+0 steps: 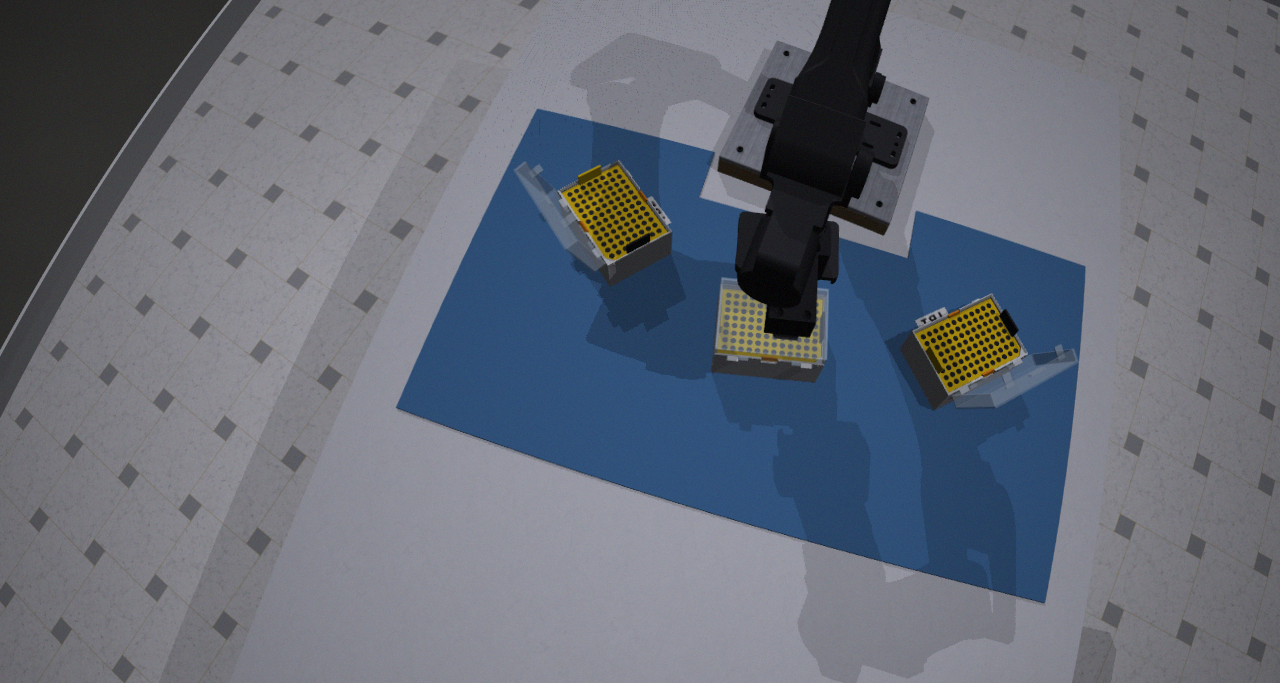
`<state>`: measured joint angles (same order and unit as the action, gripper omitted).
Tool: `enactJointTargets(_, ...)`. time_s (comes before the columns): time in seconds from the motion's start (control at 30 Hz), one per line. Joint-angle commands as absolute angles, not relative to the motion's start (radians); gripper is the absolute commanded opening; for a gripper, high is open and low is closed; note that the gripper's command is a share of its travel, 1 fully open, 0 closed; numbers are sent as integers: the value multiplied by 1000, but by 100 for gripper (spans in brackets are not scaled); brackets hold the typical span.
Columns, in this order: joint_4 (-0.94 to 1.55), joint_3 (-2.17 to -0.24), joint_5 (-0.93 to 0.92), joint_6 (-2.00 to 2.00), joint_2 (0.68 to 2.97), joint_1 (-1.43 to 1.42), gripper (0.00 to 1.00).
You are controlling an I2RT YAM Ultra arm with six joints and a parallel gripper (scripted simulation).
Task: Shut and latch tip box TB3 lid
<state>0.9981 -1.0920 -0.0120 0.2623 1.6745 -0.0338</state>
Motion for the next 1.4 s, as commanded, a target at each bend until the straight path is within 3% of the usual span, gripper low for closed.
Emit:
enactJointTargets(0.0,943,-1070,-13,262,1687,-35,0)
enactJointTargets(1.37,1174,-1242,-13,264,1628,-32,0)
